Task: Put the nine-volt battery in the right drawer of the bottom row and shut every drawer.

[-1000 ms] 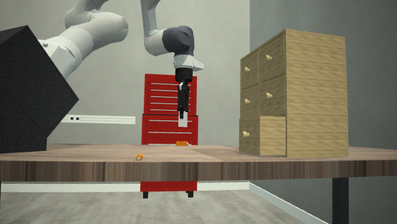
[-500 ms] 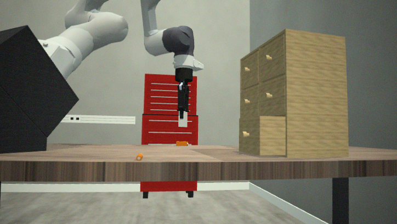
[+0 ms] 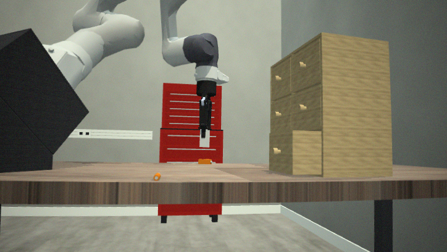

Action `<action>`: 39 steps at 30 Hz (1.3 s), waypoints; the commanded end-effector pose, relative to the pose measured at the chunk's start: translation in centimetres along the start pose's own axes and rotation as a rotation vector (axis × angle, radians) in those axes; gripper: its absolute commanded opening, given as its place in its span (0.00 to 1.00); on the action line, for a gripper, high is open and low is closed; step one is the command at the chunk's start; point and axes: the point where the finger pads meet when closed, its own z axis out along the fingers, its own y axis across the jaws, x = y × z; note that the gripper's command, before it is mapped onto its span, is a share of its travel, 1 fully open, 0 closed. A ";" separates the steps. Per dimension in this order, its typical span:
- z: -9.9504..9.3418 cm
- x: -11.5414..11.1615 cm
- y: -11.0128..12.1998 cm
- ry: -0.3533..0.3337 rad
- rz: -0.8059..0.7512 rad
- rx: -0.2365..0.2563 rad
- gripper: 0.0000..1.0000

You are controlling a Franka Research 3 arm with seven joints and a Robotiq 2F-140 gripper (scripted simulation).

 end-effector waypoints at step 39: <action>3.6 0.3 -0.5 0.008 0.008 0.013 0.33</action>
